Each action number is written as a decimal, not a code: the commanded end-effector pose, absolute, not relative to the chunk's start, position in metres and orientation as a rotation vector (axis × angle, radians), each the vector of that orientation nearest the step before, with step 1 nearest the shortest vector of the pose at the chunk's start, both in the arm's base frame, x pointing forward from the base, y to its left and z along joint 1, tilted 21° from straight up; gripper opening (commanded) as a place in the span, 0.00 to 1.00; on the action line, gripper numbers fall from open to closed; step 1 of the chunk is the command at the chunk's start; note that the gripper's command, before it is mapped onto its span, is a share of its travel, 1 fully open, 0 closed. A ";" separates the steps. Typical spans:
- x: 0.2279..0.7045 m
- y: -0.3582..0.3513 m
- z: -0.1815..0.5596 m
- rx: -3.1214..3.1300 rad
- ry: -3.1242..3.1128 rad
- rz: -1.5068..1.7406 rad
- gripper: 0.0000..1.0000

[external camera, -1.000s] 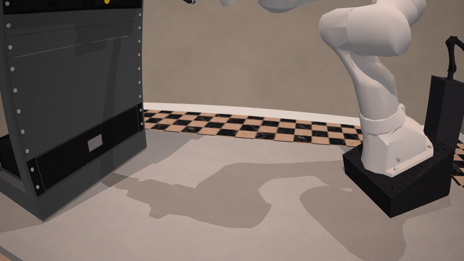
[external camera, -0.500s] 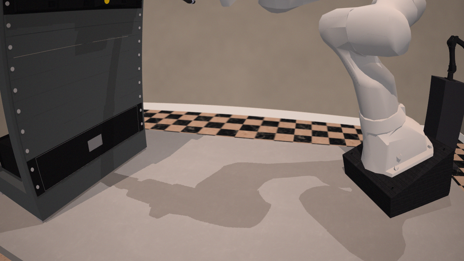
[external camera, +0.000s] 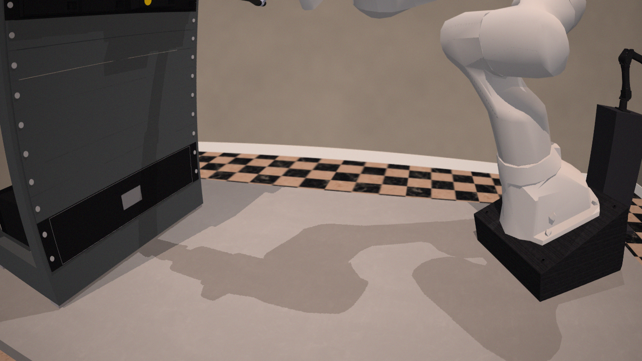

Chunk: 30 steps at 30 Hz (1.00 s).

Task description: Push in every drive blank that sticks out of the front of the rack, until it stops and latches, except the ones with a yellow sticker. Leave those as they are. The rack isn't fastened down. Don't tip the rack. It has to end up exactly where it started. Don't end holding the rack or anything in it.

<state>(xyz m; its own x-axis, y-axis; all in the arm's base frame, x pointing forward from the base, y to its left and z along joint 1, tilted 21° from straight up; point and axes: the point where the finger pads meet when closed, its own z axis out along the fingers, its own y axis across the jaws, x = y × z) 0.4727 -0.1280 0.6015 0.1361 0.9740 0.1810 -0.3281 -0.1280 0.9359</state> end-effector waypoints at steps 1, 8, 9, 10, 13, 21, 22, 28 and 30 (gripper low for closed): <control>0.475 -0.130 0.603 1.149 0.765 1.332 0.00; 0.475 -0.130 0.603 1.149 0.765 1.332 0.00; 0.475 -0.131 0.603 1.149 0.765 1.332 0.00; 0.476 -0.131 0.604 1.149 0.765 1.332 0.00; 0.478 -0.132 0.605 1.149 0.765 1.332 0.00; 0.483 -0.135 0.607 1.149 0.765 1.332 0.00; 0.483 -0.135 0.607 1.149 0.765 1.332 0.00; 0.484 -0.135 0.607 1.149 0.765 1.332 0.00; 0.484 -0.135 0.608 1.149 0.765 1.332 0.00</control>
<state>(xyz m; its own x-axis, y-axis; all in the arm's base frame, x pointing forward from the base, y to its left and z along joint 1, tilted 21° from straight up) 0.4833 -0.1303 0.6050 0.1315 0.9747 0.1810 -0.3266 -0.1298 0.9362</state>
